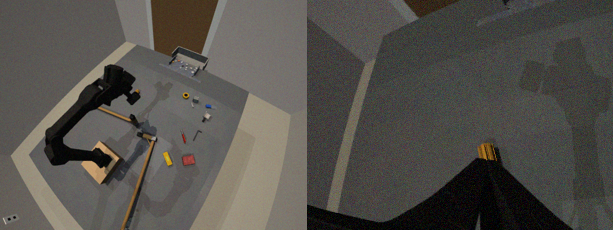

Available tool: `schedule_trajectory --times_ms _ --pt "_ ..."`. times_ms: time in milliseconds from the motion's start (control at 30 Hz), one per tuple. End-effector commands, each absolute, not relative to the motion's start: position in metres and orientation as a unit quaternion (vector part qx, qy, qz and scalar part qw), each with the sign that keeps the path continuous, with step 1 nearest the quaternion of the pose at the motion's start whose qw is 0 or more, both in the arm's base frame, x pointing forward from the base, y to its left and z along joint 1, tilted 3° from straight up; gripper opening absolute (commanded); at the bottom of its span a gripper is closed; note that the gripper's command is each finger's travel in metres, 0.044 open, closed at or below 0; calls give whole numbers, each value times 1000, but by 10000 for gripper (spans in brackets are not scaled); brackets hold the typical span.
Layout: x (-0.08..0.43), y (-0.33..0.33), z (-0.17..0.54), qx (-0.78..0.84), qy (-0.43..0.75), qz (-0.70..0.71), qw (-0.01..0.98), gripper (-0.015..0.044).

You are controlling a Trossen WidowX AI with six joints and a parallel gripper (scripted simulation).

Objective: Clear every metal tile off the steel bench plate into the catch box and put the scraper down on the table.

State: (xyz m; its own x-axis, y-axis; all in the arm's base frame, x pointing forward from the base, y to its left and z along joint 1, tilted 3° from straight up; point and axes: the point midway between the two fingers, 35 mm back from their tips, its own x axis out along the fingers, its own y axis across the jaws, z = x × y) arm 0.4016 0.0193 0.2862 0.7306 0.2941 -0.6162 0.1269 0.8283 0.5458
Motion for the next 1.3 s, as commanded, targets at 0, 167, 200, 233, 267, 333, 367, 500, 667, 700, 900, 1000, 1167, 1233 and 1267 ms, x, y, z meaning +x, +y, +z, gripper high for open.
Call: schedule_trajectory --times_ms 0,167,200,233,267,333,367,500,667,700,900,1000,1167,1233,1267 --pt "402 10 275 273 380 34 883 0" --pt "401 -4 261 250 402 17 881 0" --pt "401 -6 258 245 407 14 880 0" --pt "400 -9 255 241 412 11 879 0" --pt "400 -12 252 236 416 8 878 0" --pt "398 -17 247 227 426 3 876 0" --pt "398 -20 244 223 430 0 875 0" --pt "395 -30 233 205 450 -10 869 0" --pt "390 -43 220 183 475 -20 861 0" --pt "389 -45 218 179 480 -22 859 0" --pt "381 -60 203 154 511 -31 845 0" --pt "377 -67 196 142 527 -34 838 0" --pt "369 -79 185 123 553 -37 823 0" --pt "366 -84 181 115 563 -38 817 0" --pt "364 -86 179 111 569 -38 814 0"
